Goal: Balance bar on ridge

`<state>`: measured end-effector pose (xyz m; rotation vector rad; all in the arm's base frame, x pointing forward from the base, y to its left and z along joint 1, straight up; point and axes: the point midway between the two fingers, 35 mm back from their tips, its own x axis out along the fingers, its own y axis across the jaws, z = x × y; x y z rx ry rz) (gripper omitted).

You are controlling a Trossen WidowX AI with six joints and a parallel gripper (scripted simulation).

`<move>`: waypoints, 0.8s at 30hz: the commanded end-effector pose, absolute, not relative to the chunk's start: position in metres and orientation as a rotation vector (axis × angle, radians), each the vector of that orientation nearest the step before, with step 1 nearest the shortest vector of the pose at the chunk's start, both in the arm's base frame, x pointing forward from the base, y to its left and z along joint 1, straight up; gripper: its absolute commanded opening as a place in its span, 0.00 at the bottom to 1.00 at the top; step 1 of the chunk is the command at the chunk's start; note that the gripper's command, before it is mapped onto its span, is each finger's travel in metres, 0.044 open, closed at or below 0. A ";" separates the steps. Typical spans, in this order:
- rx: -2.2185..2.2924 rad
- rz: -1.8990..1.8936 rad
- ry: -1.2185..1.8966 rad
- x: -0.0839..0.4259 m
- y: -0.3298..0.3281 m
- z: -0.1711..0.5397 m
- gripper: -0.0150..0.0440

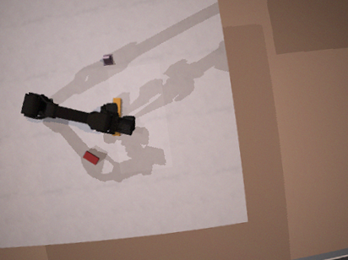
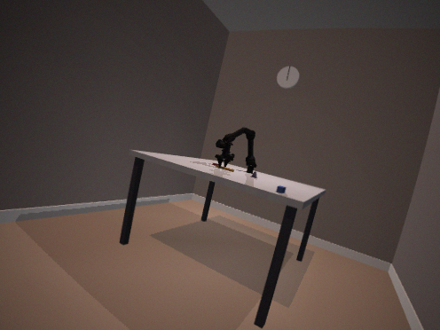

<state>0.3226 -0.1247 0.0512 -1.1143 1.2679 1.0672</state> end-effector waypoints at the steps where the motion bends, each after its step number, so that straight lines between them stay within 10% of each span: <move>1: -1.116 1.072 1.262 0.323 -0.124 0.049 0.79; 9: -1.116 1.072 1.262 0.323 -0.124 0.049 0.79; 24: -1.114 1.068 1.268 0.323 -0.125 0.051 0.32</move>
